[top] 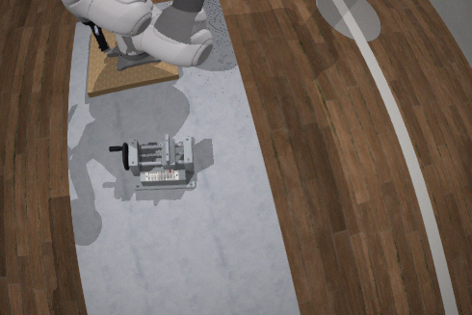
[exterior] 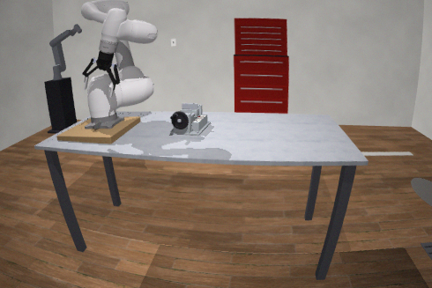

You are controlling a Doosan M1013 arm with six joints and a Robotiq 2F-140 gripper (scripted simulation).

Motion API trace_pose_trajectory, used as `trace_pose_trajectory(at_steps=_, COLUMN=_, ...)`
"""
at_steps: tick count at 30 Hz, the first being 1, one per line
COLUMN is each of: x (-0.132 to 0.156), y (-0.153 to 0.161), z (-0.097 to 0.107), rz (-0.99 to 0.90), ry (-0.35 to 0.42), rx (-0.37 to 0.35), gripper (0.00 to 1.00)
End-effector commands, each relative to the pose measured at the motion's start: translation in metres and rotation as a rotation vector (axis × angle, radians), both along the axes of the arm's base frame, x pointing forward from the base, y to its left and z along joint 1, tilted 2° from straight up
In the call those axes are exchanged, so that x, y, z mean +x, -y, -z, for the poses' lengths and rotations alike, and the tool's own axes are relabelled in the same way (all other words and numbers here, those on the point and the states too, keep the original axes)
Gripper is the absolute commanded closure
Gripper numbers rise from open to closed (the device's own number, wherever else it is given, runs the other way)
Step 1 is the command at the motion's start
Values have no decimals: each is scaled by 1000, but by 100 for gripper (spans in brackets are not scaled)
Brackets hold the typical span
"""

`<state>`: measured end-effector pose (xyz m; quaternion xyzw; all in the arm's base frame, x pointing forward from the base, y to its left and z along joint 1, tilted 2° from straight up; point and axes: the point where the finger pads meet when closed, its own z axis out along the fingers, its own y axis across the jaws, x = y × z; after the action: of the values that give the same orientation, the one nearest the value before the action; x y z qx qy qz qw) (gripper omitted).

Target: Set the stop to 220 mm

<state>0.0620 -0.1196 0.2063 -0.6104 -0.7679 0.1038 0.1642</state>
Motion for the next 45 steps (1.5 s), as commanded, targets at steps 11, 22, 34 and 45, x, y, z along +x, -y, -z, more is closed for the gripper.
trace_pose_trajectory(at_steps=11, x=0, y=0, z=-7, rz=0, ry=0, rx=0, gripper=0)
trace_pose_trajectory(at_steps=22, x=1, y=1, z=-46, rz=0, ry=0, rx=0, gripper=0)
trace_pose_trajectory(at_steps=34, x=2, y=1, z=-82, rz=0, ry=0, rx=0, gripper=0)
trace_pose_trajectory(at_steps=45, x=14, y=7, z=-80, rz=-96, ry=17, rx=31, gripper=0)
